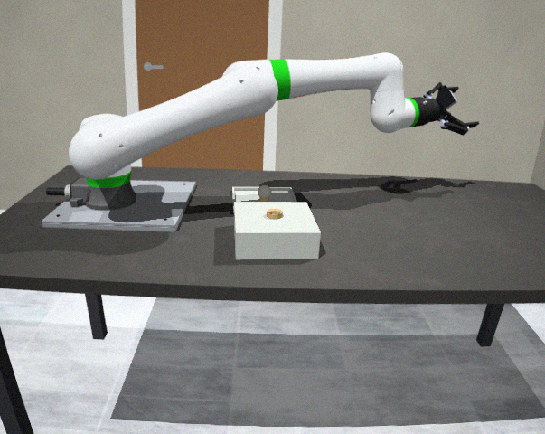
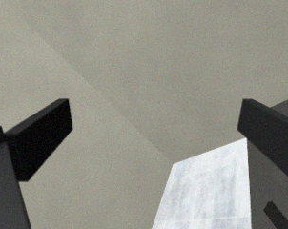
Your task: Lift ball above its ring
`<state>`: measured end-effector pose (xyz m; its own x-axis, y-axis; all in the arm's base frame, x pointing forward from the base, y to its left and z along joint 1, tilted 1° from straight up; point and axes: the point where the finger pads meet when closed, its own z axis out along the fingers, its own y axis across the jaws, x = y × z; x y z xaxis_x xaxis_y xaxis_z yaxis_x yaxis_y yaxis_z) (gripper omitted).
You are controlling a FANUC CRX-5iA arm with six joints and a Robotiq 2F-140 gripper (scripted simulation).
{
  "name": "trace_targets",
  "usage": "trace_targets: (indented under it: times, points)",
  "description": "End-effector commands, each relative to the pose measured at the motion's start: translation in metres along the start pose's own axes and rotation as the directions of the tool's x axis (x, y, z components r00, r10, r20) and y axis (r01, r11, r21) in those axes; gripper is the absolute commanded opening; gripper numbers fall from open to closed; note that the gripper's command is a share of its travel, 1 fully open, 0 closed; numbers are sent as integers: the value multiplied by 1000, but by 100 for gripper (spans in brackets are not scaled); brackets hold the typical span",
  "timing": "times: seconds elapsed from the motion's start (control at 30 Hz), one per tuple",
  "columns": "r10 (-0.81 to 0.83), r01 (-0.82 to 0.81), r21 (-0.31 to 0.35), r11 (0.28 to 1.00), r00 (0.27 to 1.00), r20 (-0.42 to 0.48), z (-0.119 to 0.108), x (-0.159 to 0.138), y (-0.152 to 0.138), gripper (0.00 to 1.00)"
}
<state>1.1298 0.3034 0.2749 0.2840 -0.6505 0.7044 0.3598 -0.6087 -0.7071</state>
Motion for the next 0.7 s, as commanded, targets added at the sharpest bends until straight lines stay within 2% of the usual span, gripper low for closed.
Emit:
trace_targets:
  times: [0.0,0.67]
  points:
    - [-1,1,2,1000,1000,-2,0,3,-2,100]
    - [-24,24,4,1000,1000,16,-2,-2,-7,100]
